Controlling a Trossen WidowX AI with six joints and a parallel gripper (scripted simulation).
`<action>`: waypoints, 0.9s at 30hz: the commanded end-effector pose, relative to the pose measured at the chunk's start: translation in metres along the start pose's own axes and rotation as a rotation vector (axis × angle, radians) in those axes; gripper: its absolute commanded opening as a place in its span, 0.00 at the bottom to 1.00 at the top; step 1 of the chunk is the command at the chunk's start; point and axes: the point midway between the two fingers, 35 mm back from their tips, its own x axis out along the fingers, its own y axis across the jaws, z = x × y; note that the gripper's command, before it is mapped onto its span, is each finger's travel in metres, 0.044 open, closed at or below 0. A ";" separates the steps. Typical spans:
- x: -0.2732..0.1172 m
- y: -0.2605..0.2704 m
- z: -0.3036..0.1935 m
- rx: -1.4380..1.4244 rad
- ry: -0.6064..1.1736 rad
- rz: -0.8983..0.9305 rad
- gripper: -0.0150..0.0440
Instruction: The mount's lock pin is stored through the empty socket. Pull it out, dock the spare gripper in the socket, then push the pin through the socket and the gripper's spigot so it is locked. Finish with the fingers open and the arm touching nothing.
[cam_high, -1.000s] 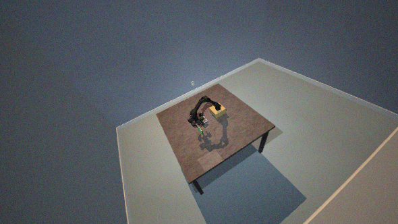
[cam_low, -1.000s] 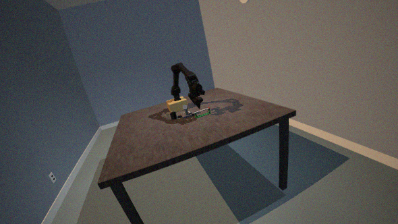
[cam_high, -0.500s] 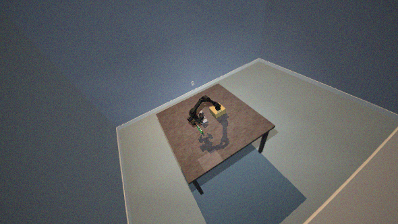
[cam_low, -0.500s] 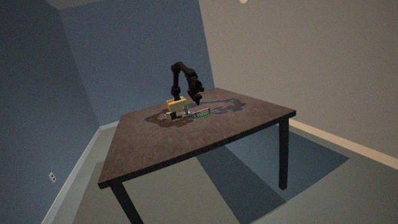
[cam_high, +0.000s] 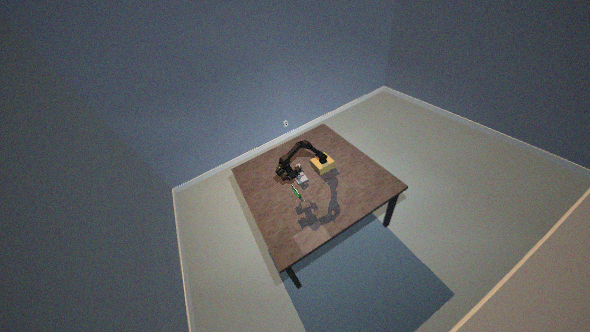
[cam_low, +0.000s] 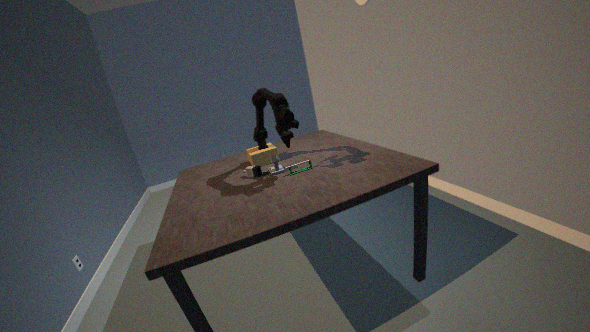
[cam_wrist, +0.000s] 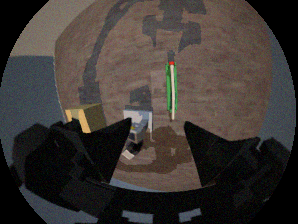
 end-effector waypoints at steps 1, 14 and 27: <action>0.000 0.002 -0.046 0.310 -0.005 -0.002 0.73; 0.021 0.086 -0.220 2.043 -0.051 0.015 0.25; 0.036 0.092 -0.230 2.164 -0.051 0.016 0.25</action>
